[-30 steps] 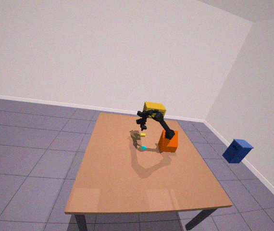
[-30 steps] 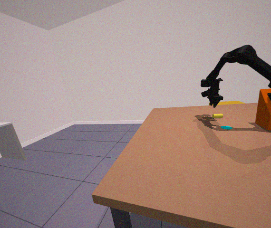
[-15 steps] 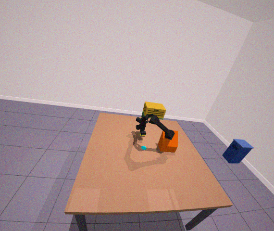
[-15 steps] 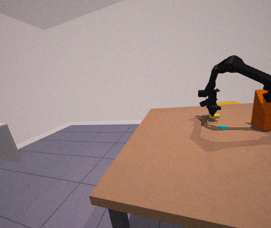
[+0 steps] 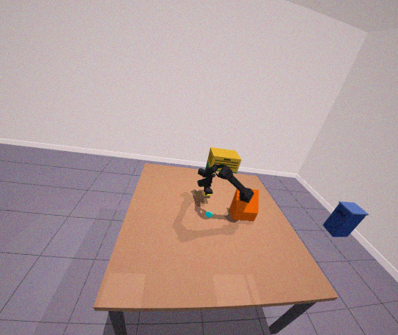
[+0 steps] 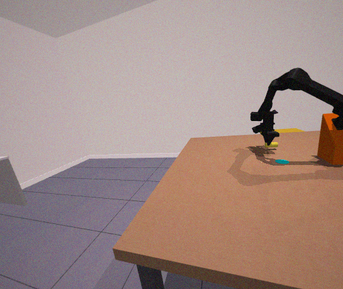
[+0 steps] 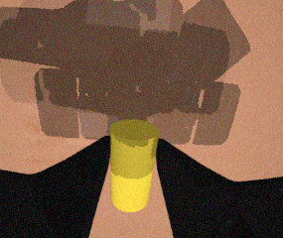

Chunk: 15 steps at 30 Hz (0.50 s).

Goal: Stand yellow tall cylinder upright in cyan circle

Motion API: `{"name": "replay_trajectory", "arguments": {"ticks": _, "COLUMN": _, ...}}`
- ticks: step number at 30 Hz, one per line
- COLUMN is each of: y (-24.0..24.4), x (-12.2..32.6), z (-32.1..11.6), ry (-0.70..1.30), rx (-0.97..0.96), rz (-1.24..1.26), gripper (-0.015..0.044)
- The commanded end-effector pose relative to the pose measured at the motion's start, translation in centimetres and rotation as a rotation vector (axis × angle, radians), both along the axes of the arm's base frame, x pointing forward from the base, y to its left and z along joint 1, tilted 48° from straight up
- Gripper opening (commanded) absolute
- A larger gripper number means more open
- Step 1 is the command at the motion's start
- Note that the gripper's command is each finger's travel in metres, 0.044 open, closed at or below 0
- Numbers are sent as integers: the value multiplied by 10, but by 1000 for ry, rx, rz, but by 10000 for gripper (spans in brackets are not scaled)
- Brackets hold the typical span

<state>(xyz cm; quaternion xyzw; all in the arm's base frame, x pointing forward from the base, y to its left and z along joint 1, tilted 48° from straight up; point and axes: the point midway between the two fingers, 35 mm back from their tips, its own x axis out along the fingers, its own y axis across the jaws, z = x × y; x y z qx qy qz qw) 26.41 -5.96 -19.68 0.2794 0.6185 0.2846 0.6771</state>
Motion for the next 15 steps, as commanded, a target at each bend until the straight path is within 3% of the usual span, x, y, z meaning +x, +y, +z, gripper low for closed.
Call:
{"name": "replay_trajectory", "arguments": {"ticks": 1, "y": -11, "x": 2, "z": 8, "ry": -5, "rx": -8, "rz": 1, "gripper": 105}}
{"name": "replay_trajectory", "arguments": {"ticks": 15, "y": -44, "x": -1, "z": 37, "ry": -4, "rx": -11, "rz": 1, "gripper": 105}}
